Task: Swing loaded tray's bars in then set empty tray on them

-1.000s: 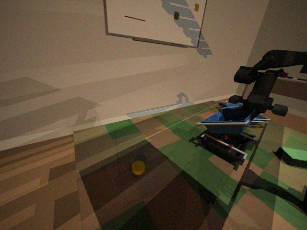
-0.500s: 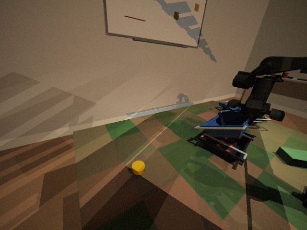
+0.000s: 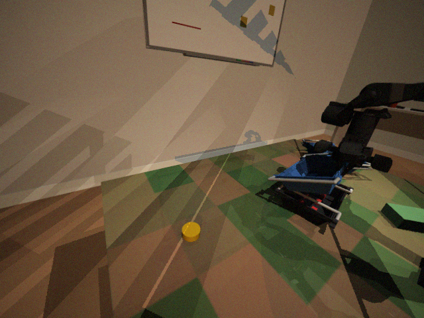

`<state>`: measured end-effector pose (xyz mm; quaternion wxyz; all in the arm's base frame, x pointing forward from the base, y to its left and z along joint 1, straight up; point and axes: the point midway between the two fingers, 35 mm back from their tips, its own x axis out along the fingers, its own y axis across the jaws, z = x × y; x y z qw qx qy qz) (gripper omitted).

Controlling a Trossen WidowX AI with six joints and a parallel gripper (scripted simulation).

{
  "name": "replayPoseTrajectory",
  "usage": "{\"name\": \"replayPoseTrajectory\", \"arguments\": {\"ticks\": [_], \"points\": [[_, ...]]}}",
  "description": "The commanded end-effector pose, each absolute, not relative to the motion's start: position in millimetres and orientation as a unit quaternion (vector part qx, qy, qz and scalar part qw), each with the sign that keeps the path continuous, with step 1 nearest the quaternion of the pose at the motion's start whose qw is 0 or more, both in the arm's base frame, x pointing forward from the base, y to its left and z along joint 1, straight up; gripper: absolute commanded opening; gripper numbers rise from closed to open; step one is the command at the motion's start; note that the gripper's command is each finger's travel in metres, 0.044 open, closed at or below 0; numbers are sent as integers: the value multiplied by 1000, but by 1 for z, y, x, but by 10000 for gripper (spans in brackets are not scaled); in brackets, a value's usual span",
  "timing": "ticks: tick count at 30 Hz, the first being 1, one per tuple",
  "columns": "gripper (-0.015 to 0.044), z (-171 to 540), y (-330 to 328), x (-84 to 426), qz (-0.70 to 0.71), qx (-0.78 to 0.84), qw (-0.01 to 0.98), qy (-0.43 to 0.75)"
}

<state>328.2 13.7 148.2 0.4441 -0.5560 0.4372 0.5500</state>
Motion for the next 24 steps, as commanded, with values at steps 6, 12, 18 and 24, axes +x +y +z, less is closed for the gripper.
{"name": "replayPoseTrajectory", "arguments": {"ticks": [6,12,18,24], "points": [[0,146,13,325,547,-561,446,433],[0,140,12,321,547,-561,446,433],[0,138,11,319,547,-561,446,433],[0,135,11,317,547,-561,446,433]]}}
